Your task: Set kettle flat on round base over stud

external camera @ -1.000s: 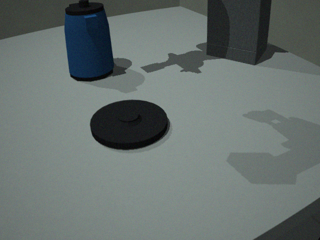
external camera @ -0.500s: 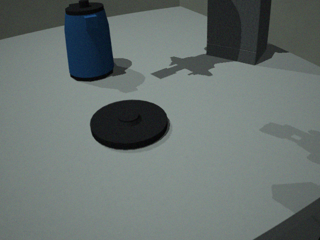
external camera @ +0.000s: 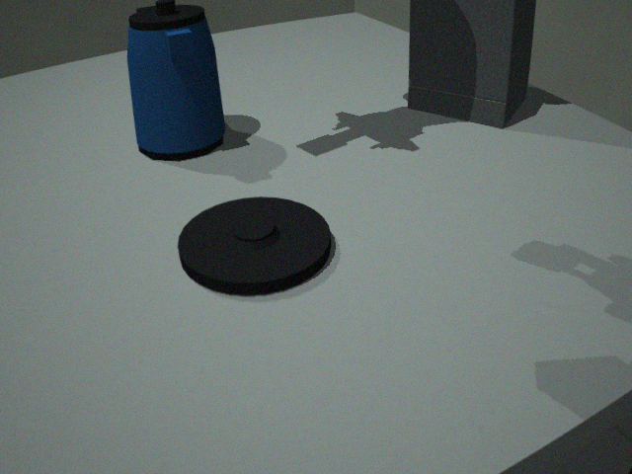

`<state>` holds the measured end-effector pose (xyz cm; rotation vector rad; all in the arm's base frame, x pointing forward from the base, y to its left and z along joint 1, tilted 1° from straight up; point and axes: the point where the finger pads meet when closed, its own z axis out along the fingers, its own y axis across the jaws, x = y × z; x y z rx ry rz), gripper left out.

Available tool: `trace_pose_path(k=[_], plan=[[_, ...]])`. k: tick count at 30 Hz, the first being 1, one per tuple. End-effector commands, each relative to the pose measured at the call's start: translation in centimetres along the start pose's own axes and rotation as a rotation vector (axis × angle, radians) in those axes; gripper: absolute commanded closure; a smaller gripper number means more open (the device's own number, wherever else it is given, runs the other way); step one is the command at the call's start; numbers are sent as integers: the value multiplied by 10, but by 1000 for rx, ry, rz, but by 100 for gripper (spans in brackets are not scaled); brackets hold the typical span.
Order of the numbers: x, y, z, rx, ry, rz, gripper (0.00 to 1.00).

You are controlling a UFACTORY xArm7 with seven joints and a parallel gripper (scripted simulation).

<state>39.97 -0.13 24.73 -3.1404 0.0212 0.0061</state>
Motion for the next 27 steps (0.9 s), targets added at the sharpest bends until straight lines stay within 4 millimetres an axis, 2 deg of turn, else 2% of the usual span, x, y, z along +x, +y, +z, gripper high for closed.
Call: trace_pose_path(k=[1, 19, 27], plan=[[2, 2, 0, 0, 4, 18, 19], [14, 32, 23, 10, 6, 290, 19], [21, 62, 45, 16, 7, 551, 19]])
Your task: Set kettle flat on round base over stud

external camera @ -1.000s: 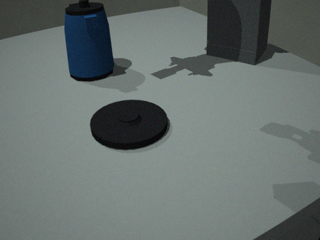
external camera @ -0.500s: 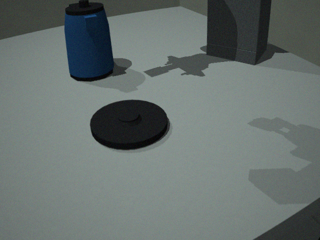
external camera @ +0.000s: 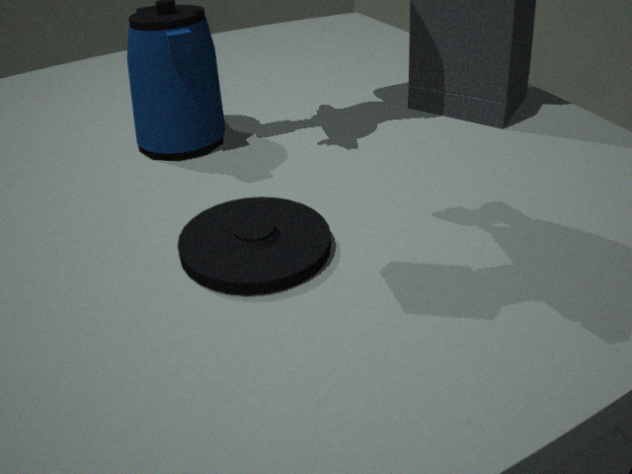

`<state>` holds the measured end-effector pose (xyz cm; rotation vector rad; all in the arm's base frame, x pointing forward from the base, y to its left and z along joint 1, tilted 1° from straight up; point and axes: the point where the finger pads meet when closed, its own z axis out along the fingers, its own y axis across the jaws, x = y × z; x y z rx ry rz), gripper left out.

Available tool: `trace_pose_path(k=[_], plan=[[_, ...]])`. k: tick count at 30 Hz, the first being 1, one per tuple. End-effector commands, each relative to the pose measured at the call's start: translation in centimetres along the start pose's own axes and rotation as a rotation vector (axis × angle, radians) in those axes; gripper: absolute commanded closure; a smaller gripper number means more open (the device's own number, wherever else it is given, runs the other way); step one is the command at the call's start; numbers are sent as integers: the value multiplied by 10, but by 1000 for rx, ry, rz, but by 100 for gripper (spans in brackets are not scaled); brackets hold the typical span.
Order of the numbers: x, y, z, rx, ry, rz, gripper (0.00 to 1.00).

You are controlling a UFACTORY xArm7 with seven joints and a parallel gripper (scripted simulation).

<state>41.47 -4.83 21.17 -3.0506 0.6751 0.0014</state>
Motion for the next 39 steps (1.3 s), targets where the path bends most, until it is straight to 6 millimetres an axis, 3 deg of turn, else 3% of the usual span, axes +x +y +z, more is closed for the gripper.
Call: trace_pose_path(k=[1, 9, 22, 39], plan=[[13, 16, 13, 0, 5, 166, 19], [26, 37, 30, 2, 8, 367, 19], [47, 91, 69, -1, 17, 825, 19], [56, 143, 104, -10, 34, 1230, 19]])
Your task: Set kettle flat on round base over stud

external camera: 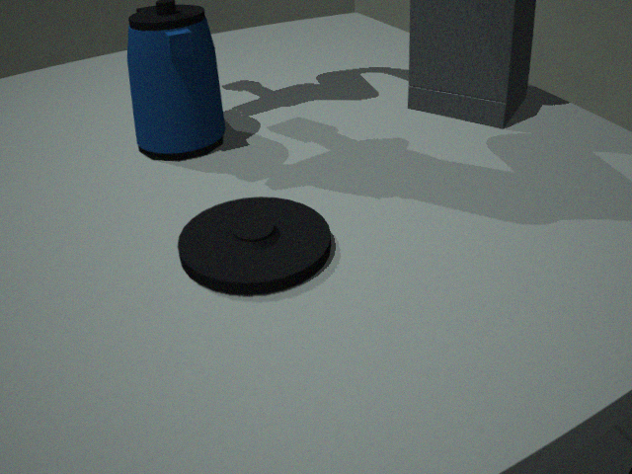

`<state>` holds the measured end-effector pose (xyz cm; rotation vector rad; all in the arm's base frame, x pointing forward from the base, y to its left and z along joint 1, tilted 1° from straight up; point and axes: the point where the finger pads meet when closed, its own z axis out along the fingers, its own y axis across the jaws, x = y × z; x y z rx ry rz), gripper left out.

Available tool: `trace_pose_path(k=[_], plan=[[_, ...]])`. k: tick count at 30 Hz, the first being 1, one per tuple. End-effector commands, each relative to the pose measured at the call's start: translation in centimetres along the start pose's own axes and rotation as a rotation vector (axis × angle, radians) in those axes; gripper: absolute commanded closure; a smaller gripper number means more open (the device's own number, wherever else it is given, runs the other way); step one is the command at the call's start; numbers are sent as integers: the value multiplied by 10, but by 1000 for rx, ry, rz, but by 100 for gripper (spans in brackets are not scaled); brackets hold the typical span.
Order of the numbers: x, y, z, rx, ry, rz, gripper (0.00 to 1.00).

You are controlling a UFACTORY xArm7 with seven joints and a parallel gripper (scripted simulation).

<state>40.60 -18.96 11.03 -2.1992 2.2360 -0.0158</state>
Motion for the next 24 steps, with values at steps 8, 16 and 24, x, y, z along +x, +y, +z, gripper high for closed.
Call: trace_pose_path(k=[8, 16, 24], plan=[[20, 5, 12, 1, 17, 157, 19], [25, 7, 15, 1, 19, 194, 19], [25, 7, 16, 1, 19, 196, 19]])
